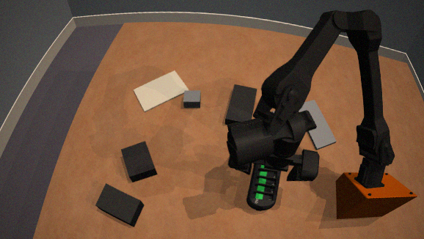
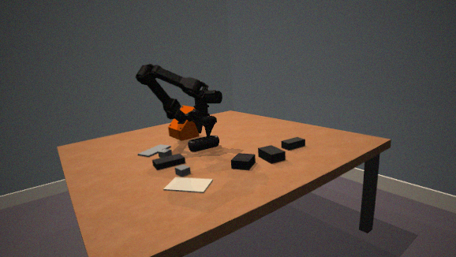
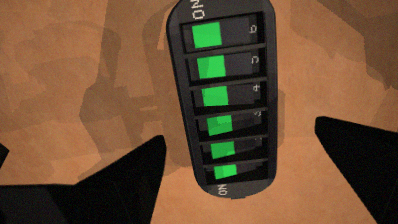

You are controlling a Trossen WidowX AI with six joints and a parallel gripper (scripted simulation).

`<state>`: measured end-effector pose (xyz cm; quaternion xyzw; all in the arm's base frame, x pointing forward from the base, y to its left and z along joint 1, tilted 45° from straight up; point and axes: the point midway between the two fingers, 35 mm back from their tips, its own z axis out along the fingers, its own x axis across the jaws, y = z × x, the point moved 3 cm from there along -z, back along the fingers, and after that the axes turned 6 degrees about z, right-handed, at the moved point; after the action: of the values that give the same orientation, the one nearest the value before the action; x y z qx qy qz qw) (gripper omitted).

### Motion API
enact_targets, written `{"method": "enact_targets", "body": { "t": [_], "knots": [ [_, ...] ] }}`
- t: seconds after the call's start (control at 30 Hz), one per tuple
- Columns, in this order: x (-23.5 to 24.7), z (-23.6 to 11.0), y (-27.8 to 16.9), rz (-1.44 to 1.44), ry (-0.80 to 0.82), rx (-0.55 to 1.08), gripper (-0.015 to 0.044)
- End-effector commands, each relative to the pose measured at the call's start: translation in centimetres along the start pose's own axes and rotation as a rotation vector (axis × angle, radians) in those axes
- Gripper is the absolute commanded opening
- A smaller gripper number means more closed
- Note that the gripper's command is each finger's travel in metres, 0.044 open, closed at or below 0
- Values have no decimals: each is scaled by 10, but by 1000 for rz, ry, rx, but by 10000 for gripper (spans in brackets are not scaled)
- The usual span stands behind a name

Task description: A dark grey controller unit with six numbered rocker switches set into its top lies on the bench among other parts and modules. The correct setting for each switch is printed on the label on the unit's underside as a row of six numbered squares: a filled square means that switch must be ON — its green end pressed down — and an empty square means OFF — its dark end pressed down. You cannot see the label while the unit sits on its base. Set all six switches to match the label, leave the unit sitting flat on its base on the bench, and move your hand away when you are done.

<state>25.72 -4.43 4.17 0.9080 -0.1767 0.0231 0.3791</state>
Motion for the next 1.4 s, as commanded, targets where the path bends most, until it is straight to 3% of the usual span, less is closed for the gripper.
{"method": "enact_targets", "body": {
  "t": [0.0, 0.5, 0.8, 1.37],
  "knots": [
    [-1, -5, -4, 13, -3, -4, 440],
    [-1, -5, -6, 12, -4, -3, 440],
    [-3, -26, -49, -8, -3, 10, 440],
    [-2, -1, -50, -8, -3, 11, 440]
  ]
}}
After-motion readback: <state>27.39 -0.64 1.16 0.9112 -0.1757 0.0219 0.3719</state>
